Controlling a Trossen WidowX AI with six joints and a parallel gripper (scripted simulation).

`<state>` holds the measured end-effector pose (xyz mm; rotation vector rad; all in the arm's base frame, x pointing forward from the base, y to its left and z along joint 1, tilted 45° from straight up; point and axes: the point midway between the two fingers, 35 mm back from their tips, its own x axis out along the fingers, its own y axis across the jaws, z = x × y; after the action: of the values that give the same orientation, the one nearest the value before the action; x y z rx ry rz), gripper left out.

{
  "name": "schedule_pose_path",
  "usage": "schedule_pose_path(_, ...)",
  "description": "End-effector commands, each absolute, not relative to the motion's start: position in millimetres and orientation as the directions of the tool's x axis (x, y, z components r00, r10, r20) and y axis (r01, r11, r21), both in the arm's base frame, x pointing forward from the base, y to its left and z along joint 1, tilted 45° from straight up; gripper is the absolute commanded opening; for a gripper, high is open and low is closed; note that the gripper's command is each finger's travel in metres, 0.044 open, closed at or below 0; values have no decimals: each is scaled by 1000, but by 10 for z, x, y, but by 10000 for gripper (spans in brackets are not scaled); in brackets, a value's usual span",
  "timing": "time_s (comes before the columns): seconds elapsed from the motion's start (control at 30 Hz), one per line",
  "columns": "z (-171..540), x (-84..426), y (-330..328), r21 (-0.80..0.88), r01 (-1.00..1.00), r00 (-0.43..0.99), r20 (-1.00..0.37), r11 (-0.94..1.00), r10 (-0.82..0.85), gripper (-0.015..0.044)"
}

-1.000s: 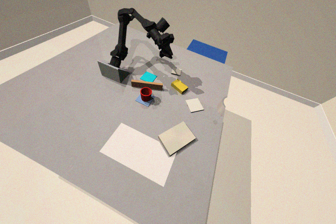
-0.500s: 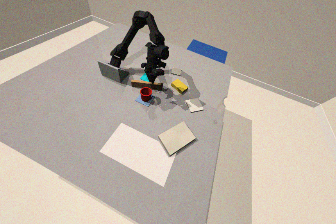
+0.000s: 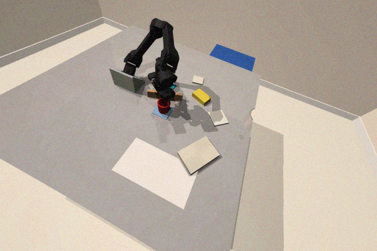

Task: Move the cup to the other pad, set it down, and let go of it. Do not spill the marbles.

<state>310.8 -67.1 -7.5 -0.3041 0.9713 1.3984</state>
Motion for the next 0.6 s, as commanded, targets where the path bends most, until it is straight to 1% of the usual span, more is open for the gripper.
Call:
schedule_pose_path(0.0, -84, 3126, -658, 345, -917, -119, -717, 201, 687, 148)
schedule_pose_path(0.57, -284, 3105, -468, 345, -917, -119, -717, 201, 687, 148)
